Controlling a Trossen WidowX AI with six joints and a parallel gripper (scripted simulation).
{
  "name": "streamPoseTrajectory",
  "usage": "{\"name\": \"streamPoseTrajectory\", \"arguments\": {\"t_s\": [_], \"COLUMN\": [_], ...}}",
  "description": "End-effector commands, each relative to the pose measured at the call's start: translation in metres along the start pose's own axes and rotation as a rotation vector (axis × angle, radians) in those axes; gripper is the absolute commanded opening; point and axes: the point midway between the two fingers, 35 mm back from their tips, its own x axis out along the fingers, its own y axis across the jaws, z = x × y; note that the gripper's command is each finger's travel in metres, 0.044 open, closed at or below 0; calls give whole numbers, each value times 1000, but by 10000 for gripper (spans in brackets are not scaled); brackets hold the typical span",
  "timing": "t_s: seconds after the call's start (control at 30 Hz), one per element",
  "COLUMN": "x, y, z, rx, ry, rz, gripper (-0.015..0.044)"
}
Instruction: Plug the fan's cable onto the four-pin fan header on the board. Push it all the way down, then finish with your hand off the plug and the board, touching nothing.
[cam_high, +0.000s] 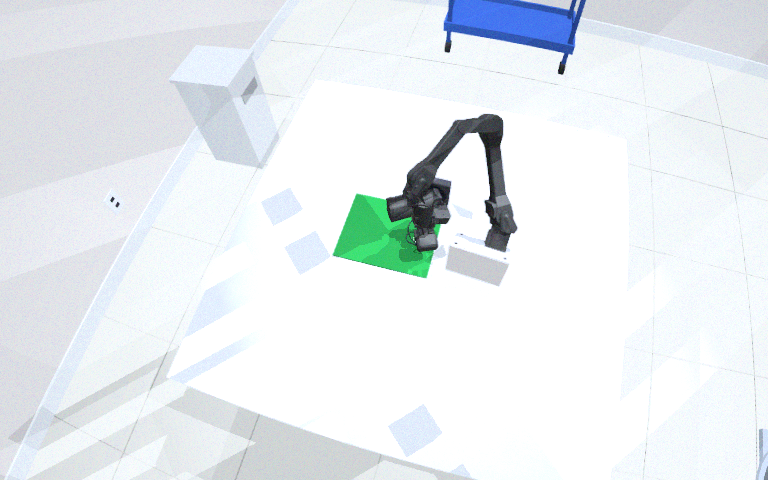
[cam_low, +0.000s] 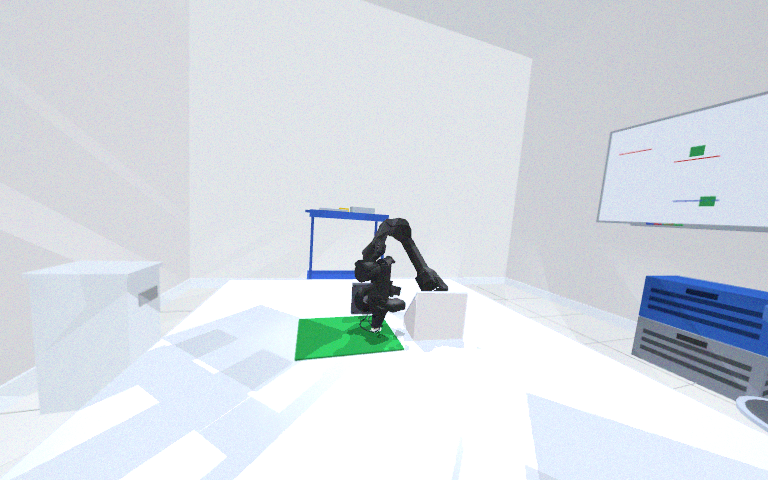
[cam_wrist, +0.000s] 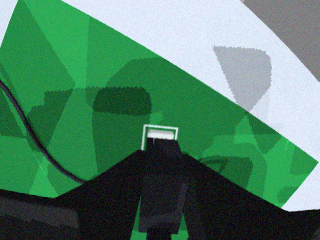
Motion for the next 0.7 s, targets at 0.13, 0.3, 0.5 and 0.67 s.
{"name": "streamPoseTrajectory", "arguments": {"t_s": [0.13, 0.3, 0.5, 0.67], "x": [6, 9, 7, 7], "y": [1, 1, 0, 0], "z": [1, 1, 0, 0], "rx": [-3, -3, -2, -2], "ry": [-3, -3, 0, 0], "rz": [5, 5, 2, 2], "gripper": [0, 0, 79, 210]}}
